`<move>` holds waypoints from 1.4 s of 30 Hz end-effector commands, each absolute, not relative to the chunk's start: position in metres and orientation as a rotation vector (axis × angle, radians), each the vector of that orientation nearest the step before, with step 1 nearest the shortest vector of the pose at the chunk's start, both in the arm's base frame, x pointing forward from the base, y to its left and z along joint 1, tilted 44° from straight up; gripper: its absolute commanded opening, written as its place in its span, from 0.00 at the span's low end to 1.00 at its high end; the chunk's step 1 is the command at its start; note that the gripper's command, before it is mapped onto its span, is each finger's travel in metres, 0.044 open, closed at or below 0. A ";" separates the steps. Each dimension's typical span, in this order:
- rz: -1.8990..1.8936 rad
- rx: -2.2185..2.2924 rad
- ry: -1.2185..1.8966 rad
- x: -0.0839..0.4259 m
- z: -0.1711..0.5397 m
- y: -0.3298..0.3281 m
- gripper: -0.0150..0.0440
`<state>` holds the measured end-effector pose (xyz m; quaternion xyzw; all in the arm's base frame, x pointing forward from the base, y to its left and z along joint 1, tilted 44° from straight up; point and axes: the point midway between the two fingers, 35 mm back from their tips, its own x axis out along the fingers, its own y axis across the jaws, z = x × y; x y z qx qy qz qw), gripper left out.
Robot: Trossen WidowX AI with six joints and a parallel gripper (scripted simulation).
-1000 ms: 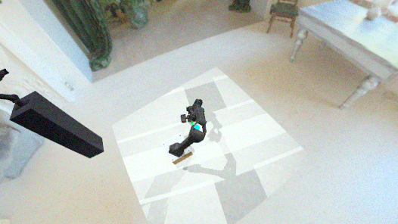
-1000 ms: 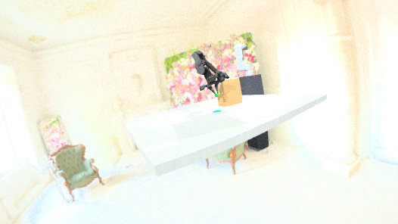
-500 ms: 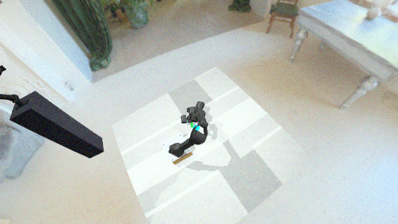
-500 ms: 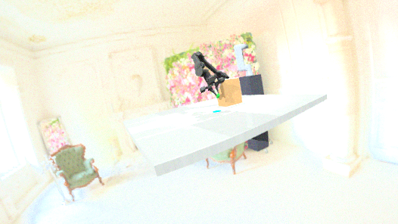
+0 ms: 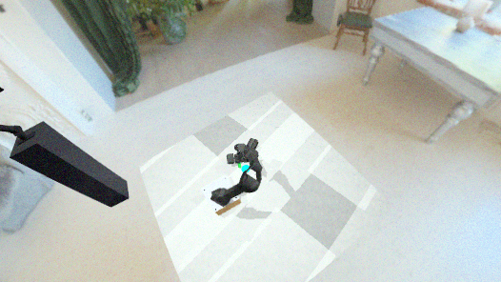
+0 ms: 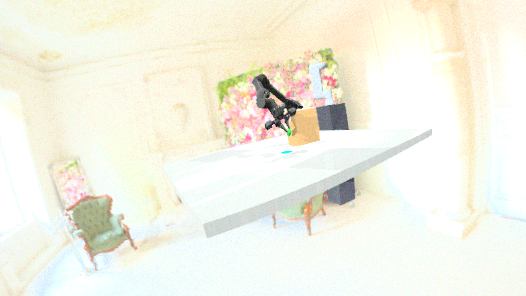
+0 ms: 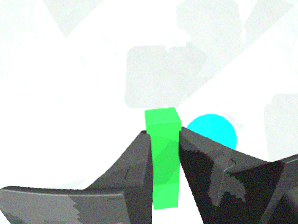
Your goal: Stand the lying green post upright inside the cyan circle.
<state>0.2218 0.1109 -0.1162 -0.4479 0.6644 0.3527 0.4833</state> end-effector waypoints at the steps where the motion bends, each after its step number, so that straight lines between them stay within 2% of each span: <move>1: 0.886 -1.068 1.596 0.222 -0.117 0.112 0.29; 42: 1.063 -0.872 1.373 0.222 -0.120 0.109 0.29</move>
